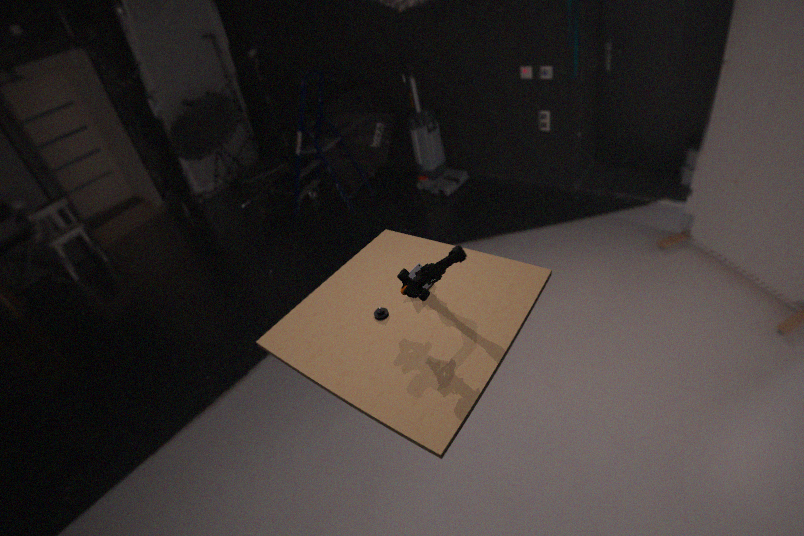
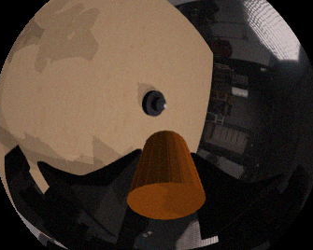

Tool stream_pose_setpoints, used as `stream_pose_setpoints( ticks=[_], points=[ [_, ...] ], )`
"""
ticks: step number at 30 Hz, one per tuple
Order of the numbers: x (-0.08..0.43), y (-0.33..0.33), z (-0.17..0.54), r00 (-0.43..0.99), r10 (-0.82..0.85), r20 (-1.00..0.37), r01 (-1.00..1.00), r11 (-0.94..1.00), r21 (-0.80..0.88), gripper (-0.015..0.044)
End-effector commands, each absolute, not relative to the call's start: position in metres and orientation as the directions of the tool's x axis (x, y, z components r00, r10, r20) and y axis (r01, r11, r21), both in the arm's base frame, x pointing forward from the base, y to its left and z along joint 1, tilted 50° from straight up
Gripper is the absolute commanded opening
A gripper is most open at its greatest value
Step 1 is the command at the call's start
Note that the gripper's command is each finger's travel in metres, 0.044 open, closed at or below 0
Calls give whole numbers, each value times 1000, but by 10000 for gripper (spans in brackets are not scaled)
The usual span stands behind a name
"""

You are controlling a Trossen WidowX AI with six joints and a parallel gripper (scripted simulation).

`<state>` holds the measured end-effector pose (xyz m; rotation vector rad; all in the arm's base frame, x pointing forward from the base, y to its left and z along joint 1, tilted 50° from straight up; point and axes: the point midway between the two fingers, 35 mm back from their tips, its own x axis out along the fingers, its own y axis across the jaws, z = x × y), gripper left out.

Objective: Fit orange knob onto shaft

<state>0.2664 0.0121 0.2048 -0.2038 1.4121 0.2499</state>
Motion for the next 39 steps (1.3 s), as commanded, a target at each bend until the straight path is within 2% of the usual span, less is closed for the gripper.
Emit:
stream_pose_setpoints(
  ticks=[1,15,29,39],
  points=[
    [266,15,196,109,136,-985,-301,949,98,0],
    [266,29,171,-3,455,-891,-321,843,432,0],
    [265,46,143,-117,728,-675,-300,622,723,0],
    [268,66,121,-119,736,-666,-299,613,731,0]
  ],
)
